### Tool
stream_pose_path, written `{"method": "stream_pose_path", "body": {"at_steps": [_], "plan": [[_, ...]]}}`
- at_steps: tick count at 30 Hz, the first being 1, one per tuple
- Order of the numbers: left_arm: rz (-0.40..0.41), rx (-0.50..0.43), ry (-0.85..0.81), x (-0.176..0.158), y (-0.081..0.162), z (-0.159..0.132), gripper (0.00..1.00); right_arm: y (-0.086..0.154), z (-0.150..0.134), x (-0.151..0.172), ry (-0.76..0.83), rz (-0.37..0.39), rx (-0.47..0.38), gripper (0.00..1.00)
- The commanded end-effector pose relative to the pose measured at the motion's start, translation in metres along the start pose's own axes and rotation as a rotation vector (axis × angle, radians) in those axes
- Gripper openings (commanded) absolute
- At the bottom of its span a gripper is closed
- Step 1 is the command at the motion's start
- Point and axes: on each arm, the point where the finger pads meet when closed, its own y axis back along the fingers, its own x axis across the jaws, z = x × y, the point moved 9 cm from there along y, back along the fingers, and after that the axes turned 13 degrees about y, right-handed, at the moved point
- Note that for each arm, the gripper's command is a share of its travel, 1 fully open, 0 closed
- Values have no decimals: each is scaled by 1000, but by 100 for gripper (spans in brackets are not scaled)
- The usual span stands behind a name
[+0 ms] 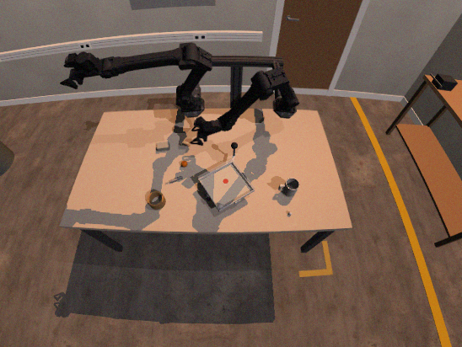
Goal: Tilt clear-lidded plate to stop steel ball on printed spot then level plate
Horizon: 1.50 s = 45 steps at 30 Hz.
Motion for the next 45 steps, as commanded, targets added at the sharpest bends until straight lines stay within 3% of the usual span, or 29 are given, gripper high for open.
{"method": "stream_pose_path", "body": {"at_steps": [1, 12, 15, 21, 22, 24, 25, 27, 29, 31, 32, 37, 41, 45], "plan": [[4, -23, -5, 1, -2, 10, 100, 3, 34, -18, 26, -31, -47, 100], [15, -17, -10, 6, 3, 17, 100, 3, 35, -18, 27, -32, -47, 100], [43, 34, -10, 17, 10, 17, 100, 3, 35, -18, 27, -32, -47, 100], [127, 298, -35, 39, 50, 27, 100, 3, 35, -18, 27, -32, -47, 100], [127, 298, -35, 39, 50, 27, 100, 3, 35, -18, 27, -32, -47, 100], [158, 422, -56, 47, 74, 30, 100, 3, 35, -18, 27, -32, -47, 100], [158, 422, -56, 47, 73, 31, 100, 3, 35, -18, 27, -32, -47, 100], [185, 550, -85, 54, 102, 35, 100, 3, 35, -18, 27, -32, -47, 100], [185, 550, -85, 54, 102, 35, 100, 3, 35, -18, 27, -32, -47, 100], [202, 683, -117, 59, 133, 35, 100, 3, 35, -18, 27, -32, -47, 100], [197, 694, -118, 56, 135, 29, 100, 3, 35, -18, 27, -32, -47, 100], [222, 927, -196, 66, 199, 41, 100, 3, 35, -18, 27, -32, -47, 100], [223, 1009, -228, 68, 223, 43, 100, 3, 35, -18, 27, -32, -47, 100], [197, 1042, -251, 59, 216, 36, 100, 3, 35, -18, 27, -32, -47, 100]]}}
